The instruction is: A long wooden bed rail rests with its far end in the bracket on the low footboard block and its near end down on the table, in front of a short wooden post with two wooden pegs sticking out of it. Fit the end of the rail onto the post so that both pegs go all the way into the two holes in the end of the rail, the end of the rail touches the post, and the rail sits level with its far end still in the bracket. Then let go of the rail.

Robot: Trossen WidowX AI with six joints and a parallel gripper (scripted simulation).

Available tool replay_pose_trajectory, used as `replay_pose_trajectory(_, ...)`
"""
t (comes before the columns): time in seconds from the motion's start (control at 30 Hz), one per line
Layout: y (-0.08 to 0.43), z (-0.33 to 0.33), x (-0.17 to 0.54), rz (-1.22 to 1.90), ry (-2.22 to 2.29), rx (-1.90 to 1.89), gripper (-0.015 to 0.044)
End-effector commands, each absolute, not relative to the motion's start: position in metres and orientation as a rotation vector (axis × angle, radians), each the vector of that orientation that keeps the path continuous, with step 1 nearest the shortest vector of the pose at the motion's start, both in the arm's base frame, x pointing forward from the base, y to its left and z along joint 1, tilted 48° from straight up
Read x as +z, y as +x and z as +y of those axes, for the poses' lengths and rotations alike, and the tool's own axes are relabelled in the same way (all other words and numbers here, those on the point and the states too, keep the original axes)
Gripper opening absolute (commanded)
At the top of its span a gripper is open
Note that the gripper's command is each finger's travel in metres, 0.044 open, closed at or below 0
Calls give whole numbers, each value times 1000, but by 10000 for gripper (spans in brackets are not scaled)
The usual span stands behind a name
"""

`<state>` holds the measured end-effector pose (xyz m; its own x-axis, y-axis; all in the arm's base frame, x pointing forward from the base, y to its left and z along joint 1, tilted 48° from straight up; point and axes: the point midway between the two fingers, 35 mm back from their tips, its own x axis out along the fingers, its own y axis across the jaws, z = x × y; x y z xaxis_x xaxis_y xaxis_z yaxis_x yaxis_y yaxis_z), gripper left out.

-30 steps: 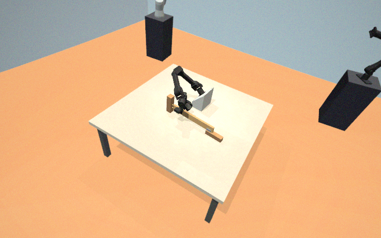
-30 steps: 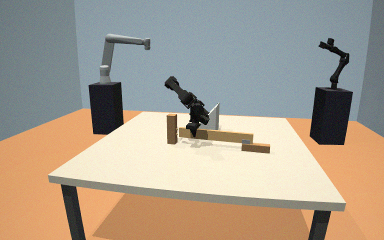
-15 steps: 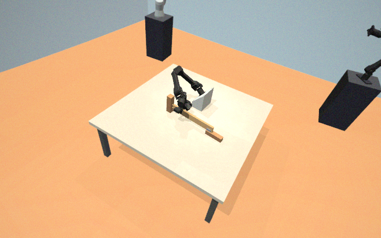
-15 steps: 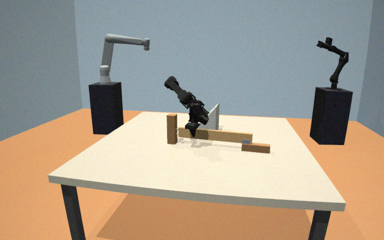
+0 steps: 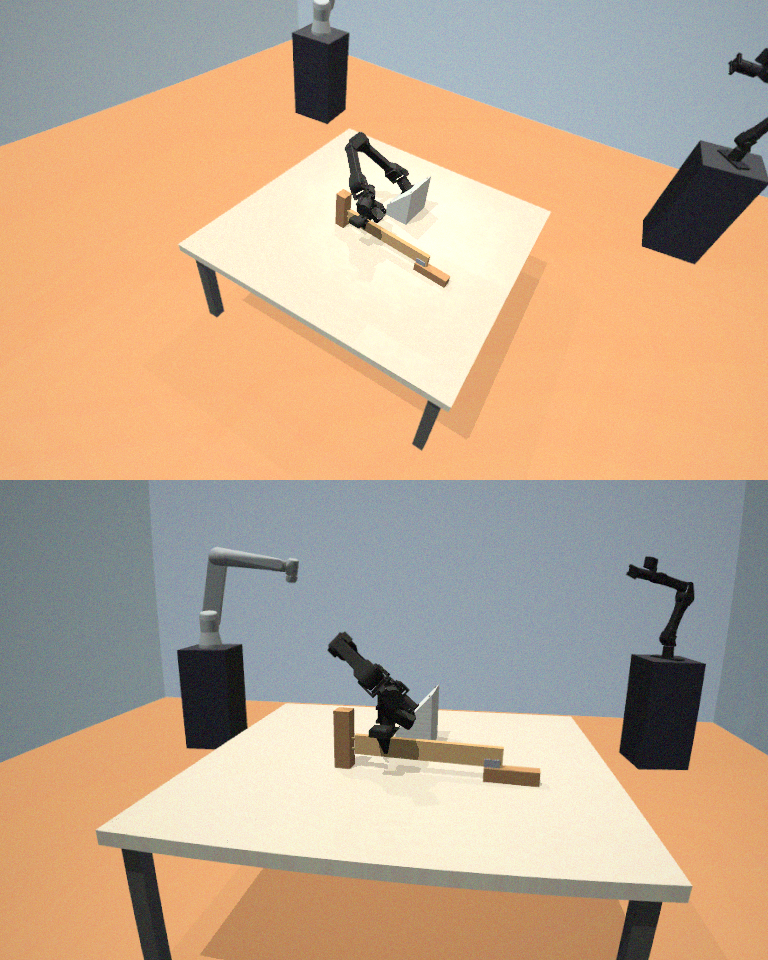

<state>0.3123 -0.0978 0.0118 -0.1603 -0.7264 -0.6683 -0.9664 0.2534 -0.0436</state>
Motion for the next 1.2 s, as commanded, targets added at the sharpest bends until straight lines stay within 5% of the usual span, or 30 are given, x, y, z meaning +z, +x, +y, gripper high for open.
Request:
replay_pose_trajectory(0.0,312,-98,14,1949,-1537,542,0)
replay_pose_trajectory(1.17,310,-105,22,1950,-1537,542,0)
